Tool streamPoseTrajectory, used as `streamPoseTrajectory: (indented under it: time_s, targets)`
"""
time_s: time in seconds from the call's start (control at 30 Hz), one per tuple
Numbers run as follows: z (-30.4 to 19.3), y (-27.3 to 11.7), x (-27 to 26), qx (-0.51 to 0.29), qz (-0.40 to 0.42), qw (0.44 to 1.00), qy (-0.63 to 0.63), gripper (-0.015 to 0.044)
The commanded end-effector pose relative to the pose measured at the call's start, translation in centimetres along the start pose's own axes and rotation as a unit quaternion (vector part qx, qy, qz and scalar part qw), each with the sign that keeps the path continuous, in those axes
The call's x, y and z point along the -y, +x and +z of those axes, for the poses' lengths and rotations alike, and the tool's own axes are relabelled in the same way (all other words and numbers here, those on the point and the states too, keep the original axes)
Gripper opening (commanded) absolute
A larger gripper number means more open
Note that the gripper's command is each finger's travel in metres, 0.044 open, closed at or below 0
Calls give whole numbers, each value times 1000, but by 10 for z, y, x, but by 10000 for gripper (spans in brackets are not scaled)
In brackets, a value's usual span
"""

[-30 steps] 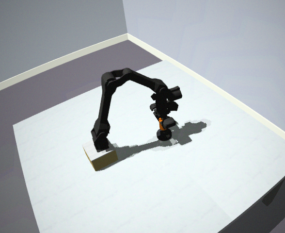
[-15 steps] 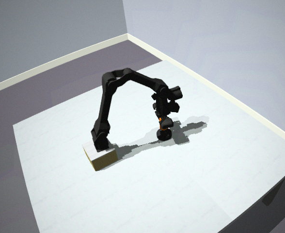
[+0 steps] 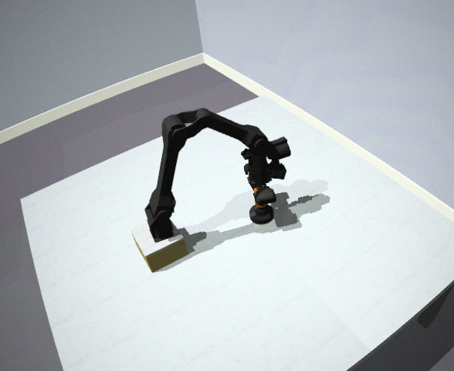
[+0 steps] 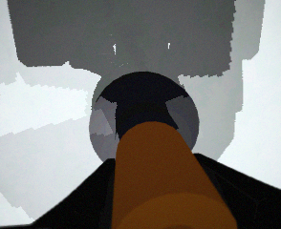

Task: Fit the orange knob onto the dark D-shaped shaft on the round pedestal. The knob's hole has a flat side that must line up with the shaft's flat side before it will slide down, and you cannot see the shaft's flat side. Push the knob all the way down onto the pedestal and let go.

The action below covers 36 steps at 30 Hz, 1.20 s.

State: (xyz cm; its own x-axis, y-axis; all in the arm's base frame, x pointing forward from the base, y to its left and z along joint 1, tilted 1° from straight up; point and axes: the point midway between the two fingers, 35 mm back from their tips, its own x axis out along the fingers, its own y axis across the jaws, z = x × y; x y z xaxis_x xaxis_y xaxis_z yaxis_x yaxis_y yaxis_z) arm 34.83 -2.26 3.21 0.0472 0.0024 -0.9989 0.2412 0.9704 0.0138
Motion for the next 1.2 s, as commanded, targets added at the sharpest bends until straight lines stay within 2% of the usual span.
streamPoseTrajectory:
  time_s: [0.0, 0.43, 0.67, 1.17]
  targets:
    - [-2, 1, 0, -1, 0, 1000, 4, 0]
    - [-4, -5, 0, -1, 0, 1000, 8, 0]
    - [0, -2, 0, -1, 0, 994, 108, 0]
    - [2, 1, -1, -1, 0, 994, 108, 0]
